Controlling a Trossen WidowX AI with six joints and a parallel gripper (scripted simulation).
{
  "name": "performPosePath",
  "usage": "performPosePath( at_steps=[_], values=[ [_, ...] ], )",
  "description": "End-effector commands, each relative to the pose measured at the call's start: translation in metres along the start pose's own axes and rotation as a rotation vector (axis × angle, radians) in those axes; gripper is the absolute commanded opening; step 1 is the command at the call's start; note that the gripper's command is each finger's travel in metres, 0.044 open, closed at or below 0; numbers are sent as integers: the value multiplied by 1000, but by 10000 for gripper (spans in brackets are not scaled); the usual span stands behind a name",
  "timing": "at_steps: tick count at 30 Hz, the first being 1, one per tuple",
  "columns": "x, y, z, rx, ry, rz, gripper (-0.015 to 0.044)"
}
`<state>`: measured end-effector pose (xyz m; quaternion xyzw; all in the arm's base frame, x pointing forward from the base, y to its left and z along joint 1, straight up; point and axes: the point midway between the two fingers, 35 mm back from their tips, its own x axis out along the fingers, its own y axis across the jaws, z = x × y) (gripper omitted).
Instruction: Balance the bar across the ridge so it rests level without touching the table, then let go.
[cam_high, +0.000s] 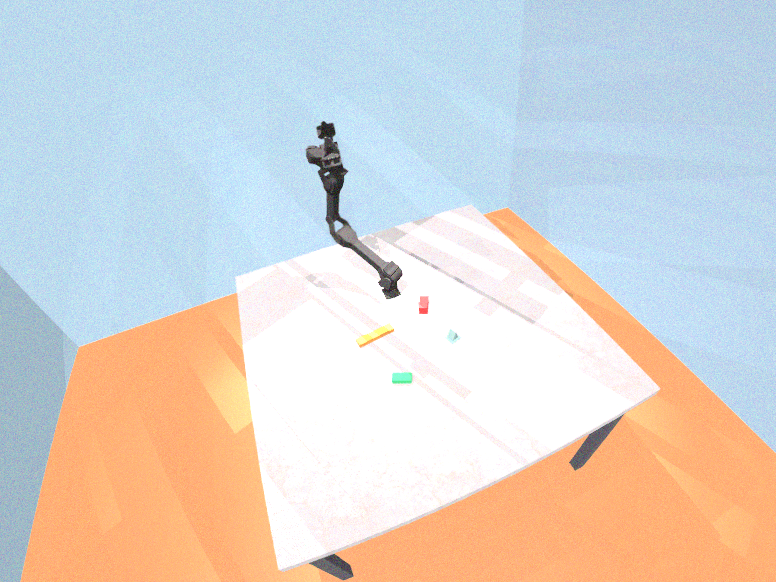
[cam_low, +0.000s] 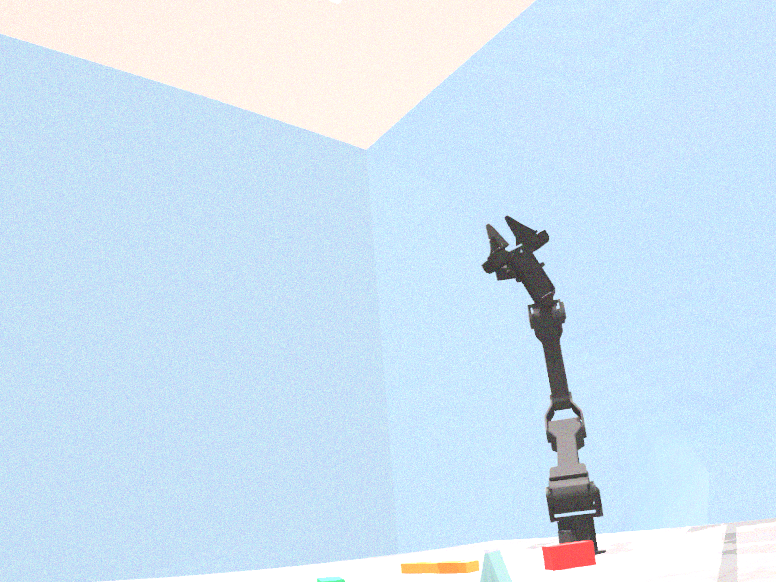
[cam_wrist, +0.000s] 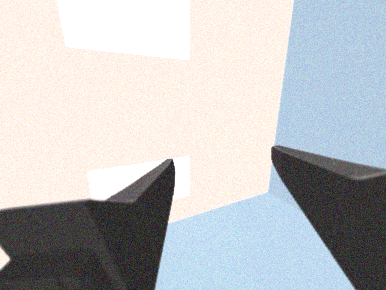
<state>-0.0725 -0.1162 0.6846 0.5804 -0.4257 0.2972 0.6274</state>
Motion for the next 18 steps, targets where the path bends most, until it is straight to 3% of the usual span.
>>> performPosePath(
  at_steps=[1, 8, 18],
  values=[
    [8, -24, -35, -83, 63, -72, 315],
    [19, -92, -96, -224, 173, -260, 315],
    [17, -185, -138, -396, 247, -515, 315]
  ],
)
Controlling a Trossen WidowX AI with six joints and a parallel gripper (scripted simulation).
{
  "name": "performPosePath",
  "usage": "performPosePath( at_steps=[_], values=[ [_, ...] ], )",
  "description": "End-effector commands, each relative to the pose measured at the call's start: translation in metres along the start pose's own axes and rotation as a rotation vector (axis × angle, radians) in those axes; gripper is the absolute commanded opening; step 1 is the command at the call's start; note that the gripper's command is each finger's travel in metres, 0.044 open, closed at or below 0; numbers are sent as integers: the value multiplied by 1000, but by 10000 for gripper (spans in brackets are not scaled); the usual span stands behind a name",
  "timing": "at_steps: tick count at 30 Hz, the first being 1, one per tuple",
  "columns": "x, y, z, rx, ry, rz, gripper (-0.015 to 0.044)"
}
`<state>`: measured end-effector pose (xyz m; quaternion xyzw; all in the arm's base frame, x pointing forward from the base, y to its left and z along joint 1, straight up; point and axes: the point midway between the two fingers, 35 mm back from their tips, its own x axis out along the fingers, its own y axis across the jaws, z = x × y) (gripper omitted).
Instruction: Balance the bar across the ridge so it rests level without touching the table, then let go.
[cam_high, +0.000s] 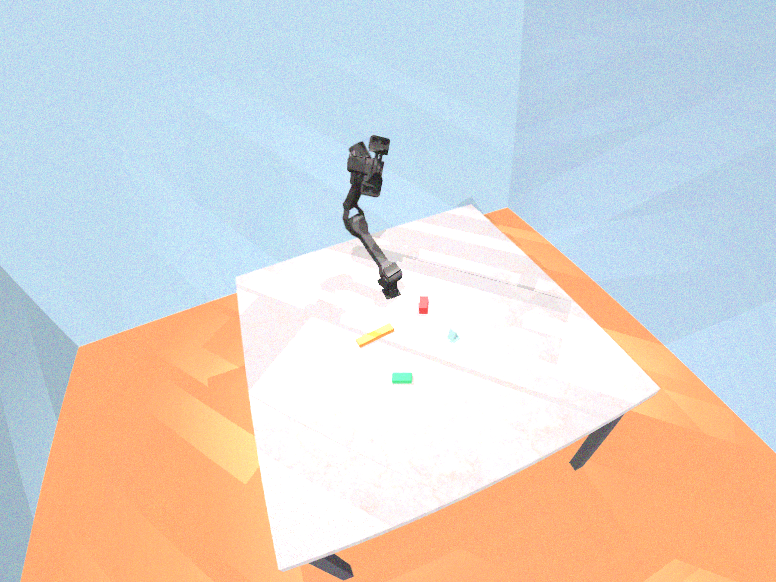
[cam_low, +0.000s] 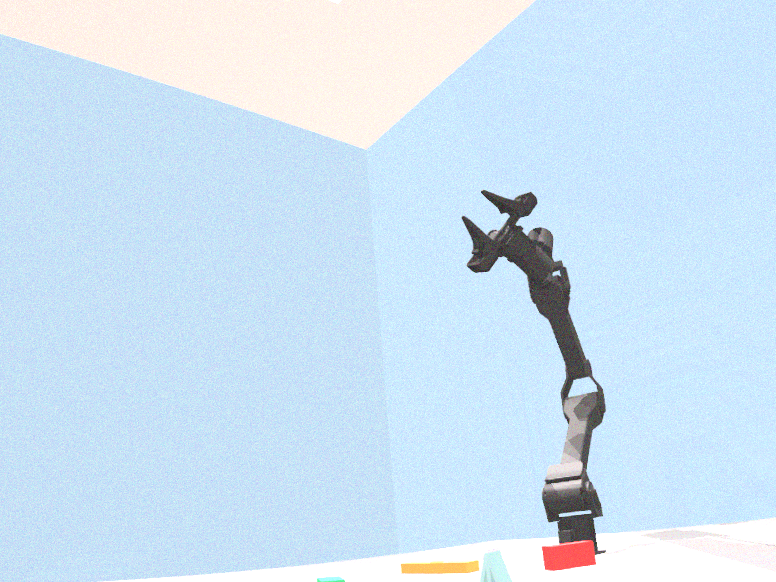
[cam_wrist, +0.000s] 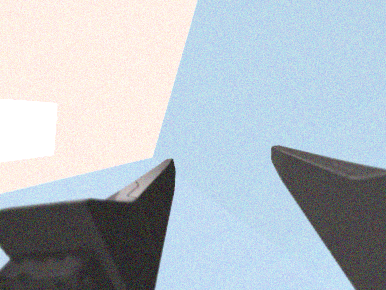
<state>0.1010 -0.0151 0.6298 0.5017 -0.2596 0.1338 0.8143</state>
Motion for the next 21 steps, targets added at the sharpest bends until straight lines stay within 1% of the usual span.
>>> performPosePath(
  at_steps=[1, 6, 11, 16, 21],
  values=[
    [14, -27, -22, -49, 37, -94, 315],
    [33, -75, -54, -132, 109, -250, 315],
    [43, -129, -79, -198, 179, -414, 315],
    [44, -185, -98, -247, 246, -586, 315],
    [36, -242, -110, -276, 311, -763, 315]
  ],
)
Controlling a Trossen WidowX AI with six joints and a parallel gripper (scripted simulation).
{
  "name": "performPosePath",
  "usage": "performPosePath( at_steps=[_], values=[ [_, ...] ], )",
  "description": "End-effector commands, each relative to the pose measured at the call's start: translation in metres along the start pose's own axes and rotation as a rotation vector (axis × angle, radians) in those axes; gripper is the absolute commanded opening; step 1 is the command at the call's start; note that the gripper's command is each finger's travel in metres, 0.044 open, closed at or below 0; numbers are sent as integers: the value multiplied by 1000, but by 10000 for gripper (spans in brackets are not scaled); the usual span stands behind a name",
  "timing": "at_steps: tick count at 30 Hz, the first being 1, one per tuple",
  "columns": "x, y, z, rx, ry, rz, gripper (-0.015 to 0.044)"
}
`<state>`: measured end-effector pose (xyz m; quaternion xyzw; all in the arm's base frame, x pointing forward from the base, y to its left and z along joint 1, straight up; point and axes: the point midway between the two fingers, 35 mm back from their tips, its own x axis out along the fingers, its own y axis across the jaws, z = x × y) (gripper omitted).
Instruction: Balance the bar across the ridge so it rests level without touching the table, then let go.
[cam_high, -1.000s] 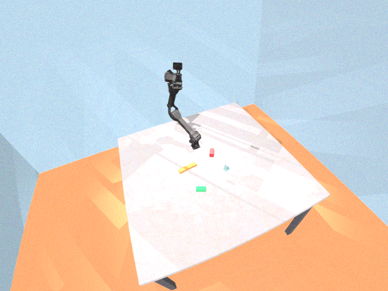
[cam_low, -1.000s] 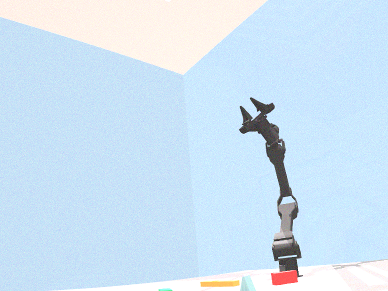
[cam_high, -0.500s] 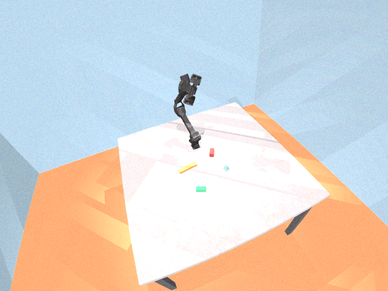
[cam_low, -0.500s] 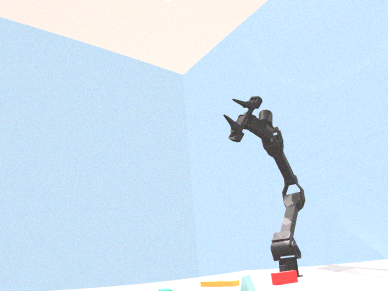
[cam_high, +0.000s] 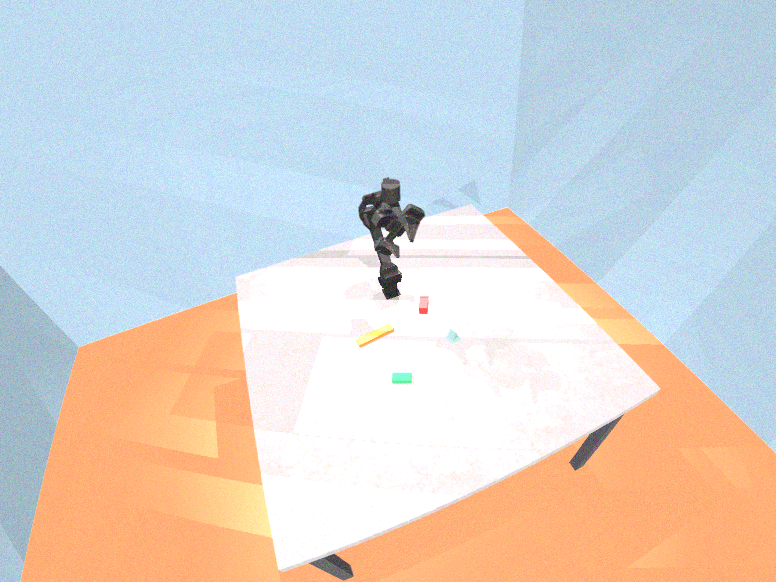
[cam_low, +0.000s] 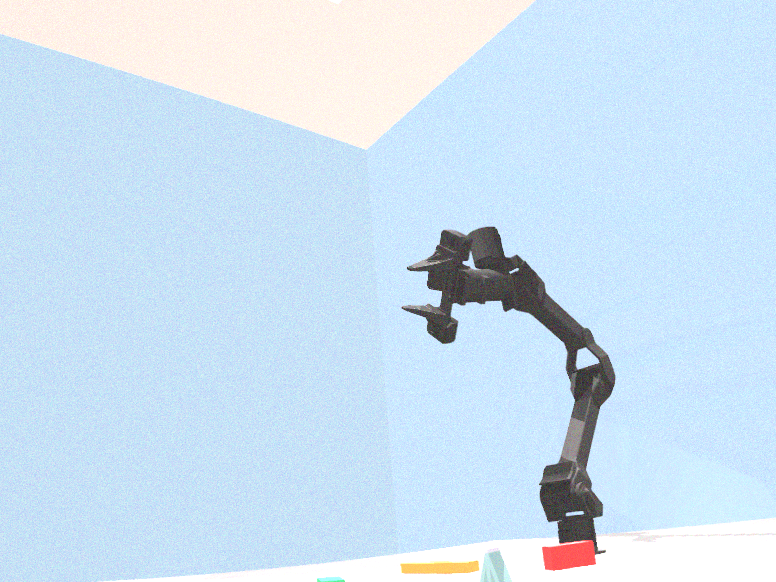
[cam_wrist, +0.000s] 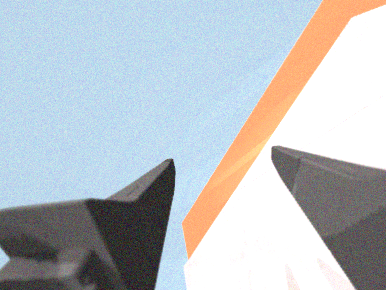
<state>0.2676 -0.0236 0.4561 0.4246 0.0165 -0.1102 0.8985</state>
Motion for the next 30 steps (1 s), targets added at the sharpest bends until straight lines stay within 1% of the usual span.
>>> performPosePath(
  at_steps=[1, 8, 15, 22, 30],
  values=[
    [21, -32, -16, -12, 60, -120, 315],
    [48, -100, -45, -19, 176, -362, 315],
    [56, -171, -70, 12, 299, -603, 315],
    [46, -236, -95, 79, 429, -838, 315],
    [16, -298, -124, 199, 584, -1093, 315]
  ],
)
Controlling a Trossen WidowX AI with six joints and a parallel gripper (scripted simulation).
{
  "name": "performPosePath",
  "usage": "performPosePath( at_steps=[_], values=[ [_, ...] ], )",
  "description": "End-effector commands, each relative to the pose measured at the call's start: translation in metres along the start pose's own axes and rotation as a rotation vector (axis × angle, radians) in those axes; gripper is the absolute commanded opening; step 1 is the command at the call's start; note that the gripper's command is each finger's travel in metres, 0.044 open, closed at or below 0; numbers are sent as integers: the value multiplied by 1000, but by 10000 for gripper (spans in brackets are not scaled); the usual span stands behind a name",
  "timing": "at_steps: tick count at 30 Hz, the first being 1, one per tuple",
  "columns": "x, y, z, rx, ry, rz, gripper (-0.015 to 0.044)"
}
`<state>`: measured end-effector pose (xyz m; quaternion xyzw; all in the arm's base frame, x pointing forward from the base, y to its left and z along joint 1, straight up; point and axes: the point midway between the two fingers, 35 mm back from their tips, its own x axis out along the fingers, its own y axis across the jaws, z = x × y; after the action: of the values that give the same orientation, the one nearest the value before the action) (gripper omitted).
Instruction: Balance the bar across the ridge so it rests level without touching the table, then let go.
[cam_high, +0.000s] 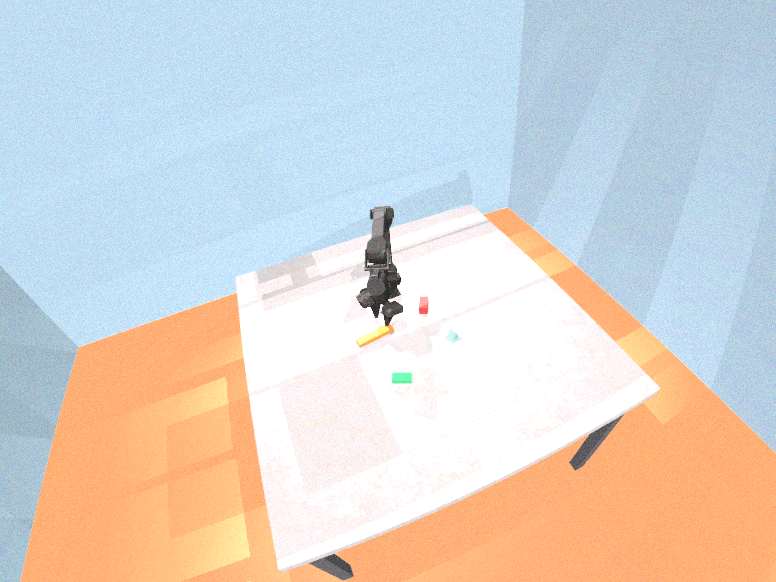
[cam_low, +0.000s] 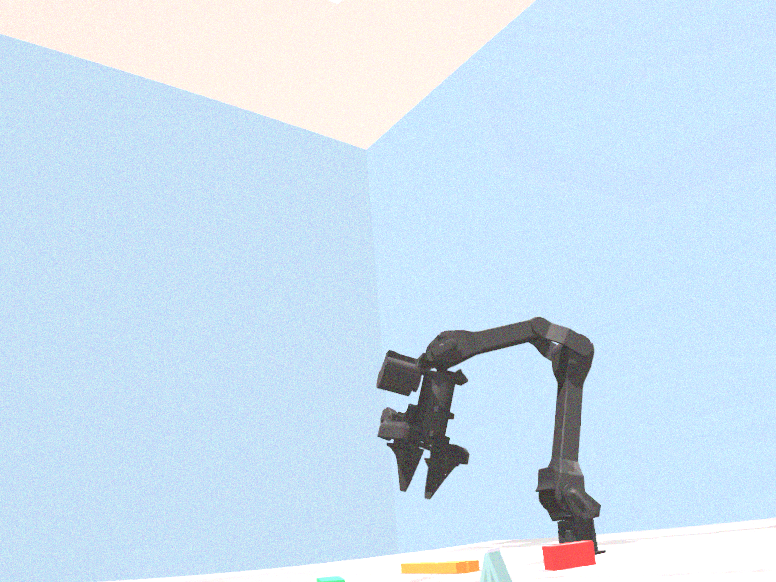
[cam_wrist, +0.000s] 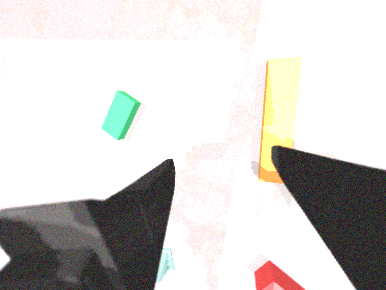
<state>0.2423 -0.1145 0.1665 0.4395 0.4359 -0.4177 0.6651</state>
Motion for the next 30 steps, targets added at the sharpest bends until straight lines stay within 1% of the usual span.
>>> performPosePath(
  at_steps=[1, 5, 7, 12, 19, 30],
  values=[
    [18, -24, -9, 49, 92, -99, 315],
    [33, -51, -20, 104, 193, -204, 315],
    [35, -56, -22, 114, 211, -222, 315],
    [42, -57, -23, 114, 211, -222, 315],
    [77, -65, -31, 114, 211, -222, 315],
    [86, -67, -33, 114, 211, -222, 315]
  ],
)
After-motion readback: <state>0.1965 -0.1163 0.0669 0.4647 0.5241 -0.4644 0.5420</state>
